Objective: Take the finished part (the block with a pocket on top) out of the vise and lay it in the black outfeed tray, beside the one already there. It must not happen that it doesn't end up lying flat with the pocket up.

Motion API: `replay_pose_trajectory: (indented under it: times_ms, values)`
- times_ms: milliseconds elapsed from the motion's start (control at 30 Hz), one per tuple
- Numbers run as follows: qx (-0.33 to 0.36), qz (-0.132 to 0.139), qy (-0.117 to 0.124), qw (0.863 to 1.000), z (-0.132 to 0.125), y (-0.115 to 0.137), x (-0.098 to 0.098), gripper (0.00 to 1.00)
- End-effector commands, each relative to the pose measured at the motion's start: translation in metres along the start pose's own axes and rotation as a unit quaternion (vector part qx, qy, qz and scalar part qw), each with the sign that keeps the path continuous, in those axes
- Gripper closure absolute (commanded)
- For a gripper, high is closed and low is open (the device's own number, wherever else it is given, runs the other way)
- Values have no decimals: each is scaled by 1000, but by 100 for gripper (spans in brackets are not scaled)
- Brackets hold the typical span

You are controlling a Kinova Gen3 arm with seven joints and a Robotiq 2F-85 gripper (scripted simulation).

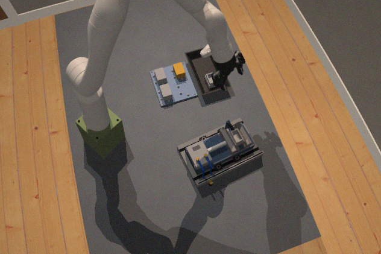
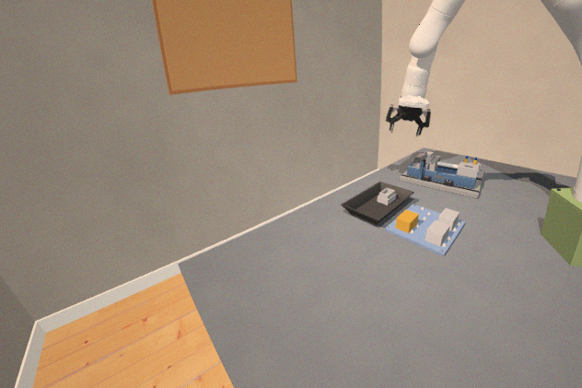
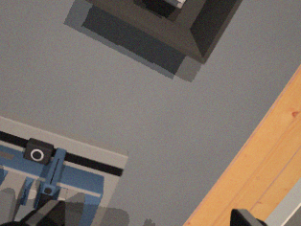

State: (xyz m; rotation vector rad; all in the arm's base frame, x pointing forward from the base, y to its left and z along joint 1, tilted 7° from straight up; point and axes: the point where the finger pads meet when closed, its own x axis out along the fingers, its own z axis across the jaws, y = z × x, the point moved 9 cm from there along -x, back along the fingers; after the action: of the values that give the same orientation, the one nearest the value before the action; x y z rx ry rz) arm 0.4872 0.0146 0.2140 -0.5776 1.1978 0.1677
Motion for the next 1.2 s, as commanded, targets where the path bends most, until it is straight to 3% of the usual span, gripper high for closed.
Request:
replay_pose_trajectory:
  times_ms: [0,1167]
  values:
    - [4,-1,0,1000,-1,-4,0,0]
    - [26,24,12,999,-15,-25,9,0]
